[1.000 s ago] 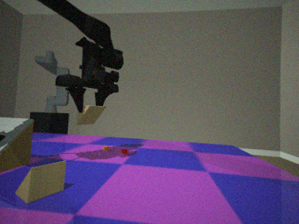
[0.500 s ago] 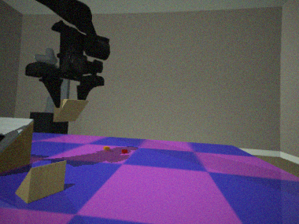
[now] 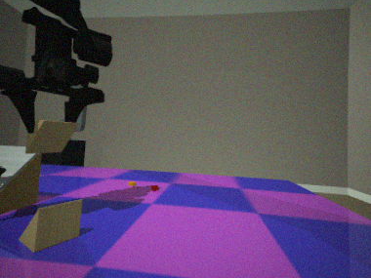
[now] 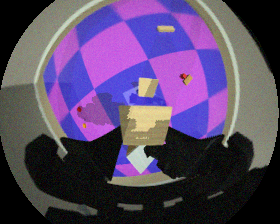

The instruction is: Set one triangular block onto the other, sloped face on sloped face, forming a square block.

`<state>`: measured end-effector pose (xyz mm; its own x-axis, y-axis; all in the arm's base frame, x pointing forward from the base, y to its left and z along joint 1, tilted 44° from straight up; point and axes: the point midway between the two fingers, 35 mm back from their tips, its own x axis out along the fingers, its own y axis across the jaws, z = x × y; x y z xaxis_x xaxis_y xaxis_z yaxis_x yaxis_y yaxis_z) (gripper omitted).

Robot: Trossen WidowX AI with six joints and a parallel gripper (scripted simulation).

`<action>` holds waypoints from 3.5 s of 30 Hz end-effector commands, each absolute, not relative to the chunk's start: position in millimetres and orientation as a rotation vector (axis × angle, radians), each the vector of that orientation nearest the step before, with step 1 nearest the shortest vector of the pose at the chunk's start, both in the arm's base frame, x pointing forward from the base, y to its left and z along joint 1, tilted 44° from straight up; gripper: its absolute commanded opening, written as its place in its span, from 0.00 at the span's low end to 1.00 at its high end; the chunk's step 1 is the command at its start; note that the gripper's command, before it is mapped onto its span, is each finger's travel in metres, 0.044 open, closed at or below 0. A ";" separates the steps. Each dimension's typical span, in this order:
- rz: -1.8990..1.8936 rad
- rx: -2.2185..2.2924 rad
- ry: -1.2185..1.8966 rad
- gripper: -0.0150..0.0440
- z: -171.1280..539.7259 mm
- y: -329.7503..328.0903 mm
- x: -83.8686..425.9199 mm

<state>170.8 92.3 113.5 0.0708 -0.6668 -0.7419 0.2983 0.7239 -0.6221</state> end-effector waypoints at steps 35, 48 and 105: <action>-0.810 -0.302 1.295 0.25 58.8 0.7 213.4; -0.813 -0.303 1.293 0.25 59.2 -0.8 215.0; -0.811 -0.309 1.292 0.25 48.2 -15.2 222.4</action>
<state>222.6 -12.2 50.2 0.0546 -0.6792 -0.7319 0.3654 0.6957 -0.6184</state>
